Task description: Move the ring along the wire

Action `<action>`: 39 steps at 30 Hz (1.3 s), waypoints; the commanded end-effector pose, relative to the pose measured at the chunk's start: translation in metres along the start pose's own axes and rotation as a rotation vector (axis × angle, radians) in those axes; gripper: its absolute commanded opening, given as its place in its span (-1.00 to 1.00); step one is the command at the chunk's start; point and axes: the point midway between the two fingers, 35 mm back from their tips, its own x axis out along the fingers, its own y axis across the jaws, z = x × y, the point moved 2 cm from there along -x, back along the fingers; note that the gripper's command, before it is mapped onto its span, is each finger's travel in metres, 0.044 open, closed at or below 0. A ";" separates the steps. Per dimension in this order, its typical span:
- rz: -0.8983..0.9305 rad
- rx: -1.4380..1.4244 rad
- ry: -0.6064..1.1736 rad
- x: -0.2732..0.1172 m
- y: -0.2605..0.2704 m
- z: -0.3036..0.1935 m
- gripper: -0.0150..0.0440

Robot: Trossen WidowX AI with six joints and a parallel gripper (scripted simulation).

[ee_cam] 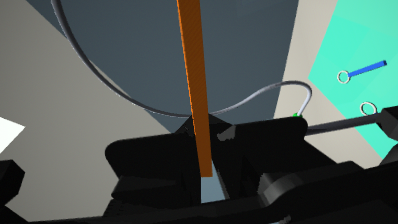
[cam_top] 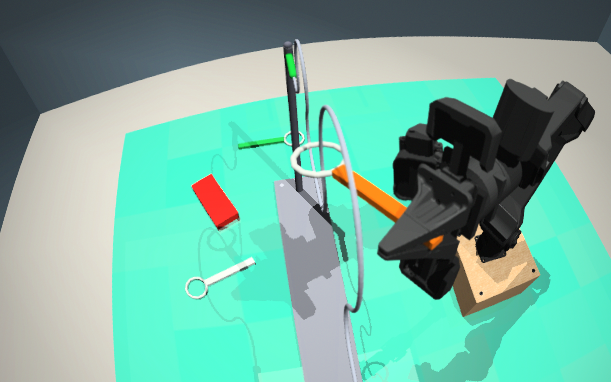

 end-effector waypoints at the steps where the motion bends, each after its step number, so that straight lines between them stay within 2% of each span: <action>1: 0.007 -0.018 0.010 -0.002 0.006 -0.002 -1.00; 39: -0.058 -0.132 0.026 -0.002 0.003 -0.001 -1.00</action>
